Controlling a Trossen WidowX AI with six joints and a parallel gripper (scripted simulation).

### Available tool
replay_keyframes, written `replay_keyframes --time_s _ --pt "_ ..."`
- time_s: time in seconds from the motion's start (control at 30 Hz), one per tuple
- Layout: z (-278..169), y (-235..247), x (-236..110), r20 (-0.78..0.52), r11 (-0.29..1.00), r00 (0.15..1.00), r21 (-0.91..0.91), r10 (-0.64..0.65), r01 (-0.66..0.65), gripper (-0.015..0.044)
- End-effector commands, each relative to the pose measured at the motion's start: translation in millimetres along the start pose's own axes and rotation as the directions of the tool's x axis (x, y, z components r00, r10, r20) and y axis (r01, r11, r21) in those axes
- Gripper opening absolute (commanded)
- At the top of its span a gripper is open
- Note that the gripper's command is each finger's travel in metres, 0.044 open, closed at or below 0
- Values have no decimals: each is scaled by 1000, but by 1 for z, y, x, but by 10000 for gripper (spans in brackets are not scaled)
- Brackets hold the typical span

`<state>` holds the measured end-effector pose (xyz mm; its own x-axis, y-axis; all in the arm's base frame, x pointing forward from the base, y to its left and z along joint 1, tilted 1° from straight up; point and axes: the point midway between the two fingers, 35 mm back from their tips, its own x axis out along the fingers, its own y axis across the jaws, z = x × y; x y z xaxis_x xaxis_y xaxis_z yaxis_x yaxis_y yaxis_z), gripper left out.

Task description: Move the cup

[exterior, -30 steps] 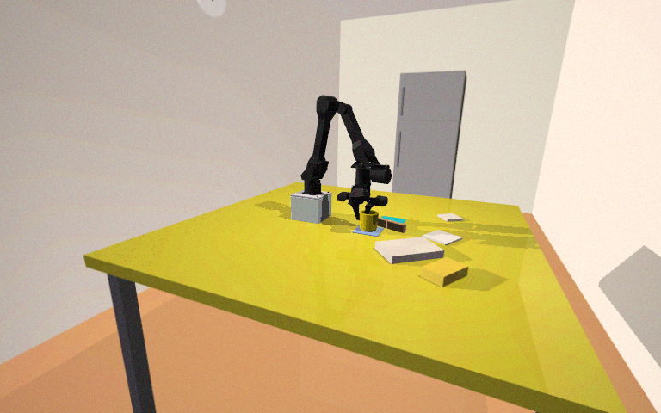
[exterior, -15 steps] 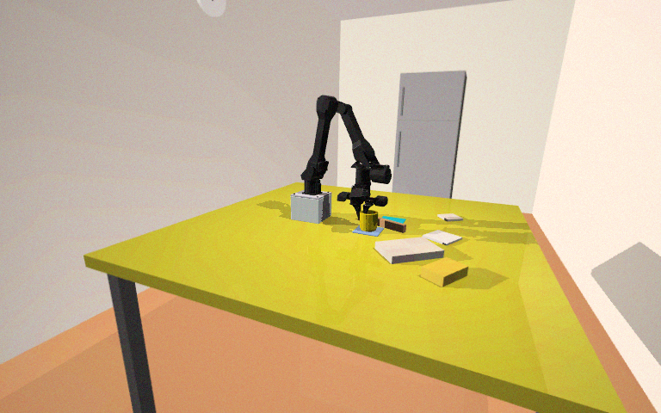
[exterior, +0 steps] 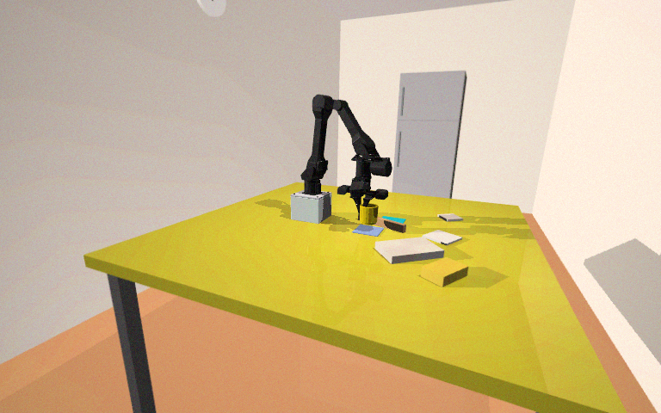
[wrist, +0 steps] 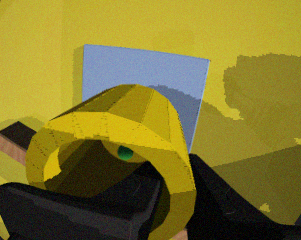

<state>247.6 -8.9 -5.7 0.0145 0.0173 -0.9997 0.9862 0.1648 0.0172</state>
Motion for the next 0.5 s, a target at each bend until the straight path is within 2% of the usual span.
replay_keyframes --time_s 0.0,0.17,0.47 --pt "0 1 -15 -2 1000 1000 -2 7 -7 0" --pt "1 -1 -29 -3 1000 1000 -1 7 -7 0" --pt "1 -1 -26 1 1000 1000 1 5 -5 0"
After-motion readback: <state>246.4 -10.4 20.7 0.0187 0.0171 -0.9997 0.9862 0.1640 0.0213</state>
